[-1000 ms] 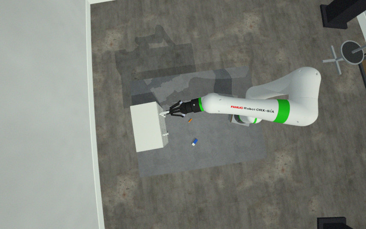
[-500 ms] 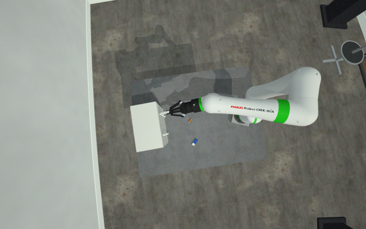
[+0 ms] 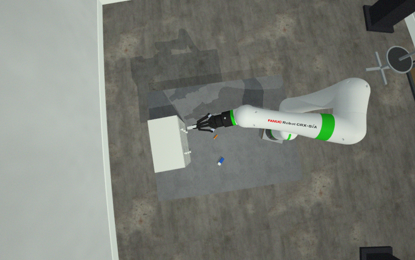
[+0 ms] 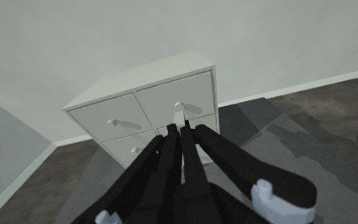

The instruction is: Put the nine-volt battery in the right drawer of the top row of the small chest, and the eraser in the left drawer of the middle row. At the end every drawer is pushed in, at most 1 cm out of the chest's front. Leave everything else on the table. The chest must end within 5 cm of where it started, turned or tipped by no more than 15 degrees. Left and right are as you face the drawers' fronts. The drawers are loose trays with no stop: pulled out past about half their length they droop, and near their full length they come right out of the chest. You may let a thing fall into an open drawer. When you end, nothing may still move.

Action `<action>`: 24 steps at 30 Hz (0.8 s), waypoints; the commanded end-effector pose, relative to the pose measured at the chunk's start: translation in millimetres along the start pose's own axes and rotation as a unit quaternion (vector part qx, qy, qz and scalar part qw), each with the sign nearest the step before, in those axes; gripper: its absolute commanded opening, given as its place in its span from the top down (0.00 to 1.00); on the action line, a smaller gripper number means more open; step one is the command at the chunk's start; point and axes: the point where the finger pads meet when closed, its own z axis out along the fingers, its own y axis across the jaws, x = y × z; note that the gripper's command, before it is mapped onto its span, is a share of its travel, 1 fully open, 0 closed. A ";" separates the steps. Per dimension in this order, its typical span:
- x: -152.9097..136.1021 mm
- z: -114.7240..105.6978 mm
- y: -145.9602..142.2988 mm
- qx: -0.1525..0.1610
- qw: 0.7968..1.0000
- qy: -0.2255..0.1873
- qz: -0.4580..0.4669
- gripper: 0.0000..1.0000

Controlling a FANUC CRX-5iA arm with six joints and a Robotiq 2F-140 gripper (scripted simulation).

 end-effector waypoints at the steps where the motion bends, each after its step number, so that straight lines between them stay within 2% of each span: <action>1: -4.4 -13.7 0.1 0.000 1.000 0.000 0.000 1.00; 12: -6.5 -24.1 0.1 0.000 1.000 0.000 0.000 1.00; 21: -5.2 -66.6 0.1 0.000 1.000 0.000 0.000 1.00; 24: -5.1 -69.7 0.1 0.000 1.000 0.000 0.000 1.00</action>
